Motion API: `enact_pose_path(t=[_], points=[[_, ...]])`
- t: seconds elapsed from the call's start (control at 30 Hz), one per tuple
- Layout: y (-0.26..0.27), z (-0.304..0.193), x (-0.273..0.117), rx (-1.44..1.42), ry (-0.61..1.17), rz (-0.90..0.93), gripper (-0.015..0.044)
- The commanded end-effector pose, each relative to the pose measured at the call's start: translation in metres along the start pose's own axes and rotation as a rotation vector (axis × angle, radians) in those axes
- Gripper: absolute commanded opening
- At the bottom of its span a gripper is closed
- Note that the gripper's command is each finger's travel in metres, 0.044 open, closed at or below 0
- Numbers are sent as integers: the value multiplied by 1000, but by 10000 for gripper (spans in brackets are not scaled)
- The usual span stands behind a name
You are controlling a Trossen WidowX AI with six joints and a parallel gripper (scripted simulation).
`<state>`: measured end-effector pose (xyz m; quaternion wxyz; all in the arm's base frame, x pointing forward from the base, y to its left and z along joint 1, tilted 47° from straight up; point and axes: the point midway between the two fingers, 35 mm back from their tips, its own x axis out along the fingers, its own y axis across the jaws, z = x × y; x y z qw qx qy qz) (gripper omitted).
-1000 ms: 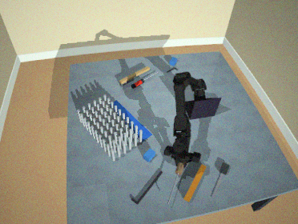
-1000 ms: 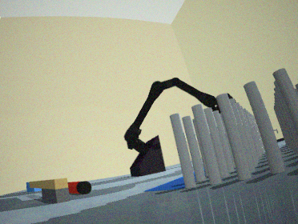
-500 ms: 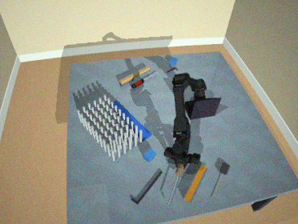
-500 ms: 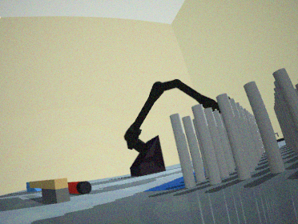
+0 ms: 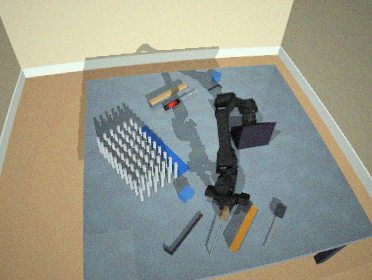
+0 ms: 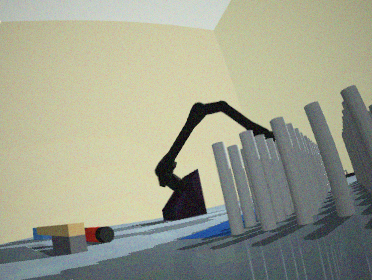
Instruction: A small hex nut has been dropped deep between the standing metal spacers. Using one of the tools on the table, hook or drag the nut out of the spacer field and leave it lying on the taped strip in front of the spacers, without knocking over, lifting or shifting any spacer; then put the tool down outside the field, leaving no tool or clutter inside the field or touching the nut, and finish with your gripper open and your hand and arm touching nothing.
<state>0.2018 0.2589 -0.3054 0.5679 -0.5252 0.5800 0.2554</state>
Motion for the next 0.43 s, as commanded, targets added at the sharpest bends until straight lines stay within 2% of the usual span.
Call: enact_pose_path(t=[0.0,0.4], points=[[0,1,-1,0,-2,0,105],[0,1,-1,0,-2,0,420]])
